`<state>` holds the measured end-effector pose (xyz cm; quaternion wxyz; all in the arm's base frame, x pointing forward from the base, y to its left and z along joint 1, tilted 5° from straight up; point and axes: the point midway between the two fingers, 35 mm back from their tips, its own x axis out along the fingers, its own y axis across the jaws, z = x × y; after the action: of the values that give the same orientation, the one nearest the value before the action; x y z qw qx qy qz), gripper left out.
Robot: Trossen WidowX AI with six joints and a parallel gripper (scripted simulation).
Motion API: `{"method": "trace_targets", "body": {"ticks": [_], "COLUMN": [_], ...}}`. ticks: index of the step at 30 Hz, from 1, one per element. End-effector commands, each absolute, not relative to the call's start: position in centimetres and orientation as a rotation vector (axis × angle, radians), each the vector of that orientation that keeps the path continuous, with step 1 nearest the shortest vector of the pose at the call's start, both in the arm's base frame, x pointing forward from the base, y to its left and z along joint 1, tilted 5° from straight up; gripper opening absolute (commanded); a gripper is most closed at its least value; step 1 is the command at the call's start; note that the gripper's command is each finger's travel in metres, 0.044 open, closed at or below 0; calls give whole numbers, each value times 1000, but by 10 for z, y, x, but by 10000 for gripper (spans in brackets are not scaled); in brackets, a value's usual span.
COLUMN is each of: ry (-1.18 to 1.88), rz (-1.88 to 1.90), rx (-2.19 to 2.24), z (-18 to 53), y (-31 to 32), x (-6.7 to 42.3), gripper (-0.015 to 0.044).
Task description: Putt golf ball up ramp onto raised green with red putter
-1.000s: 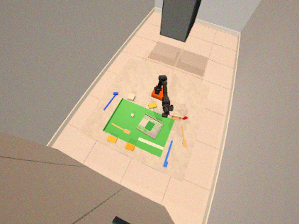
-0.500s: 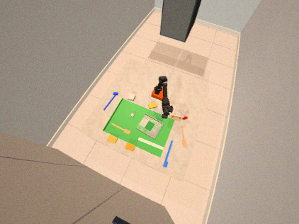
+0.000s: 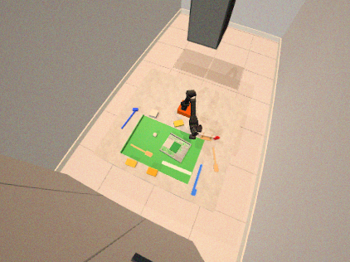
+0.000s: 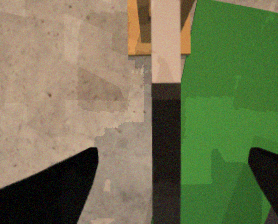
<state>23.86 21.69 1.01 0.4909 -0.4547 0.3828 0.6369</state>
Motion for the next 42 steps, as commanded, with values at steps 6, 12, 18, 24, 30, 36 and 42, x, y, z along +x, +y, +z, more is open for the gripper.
{"method": "trace_targets", "body": {"ticks": [6, 12, 18, 24, 30, 36, 42], "ry": [943, 943, 943, 936, 936, 936, 936], "rz": [1557, 1557, 1557, 1552, 1552, 1552, 1552], "rx": [-1098, -1098, -1098, -1105, -1105, -1105, -1105], "z": [-8, -12, -12, -10, -10, -10, -7], "y": [215, 215, 215, 216, 216, 216, 217], "x": [233, 233, 233, 236, 236, 236, 237], "gripper": [440, 440, 440, 282, 125, 26, 0]}}
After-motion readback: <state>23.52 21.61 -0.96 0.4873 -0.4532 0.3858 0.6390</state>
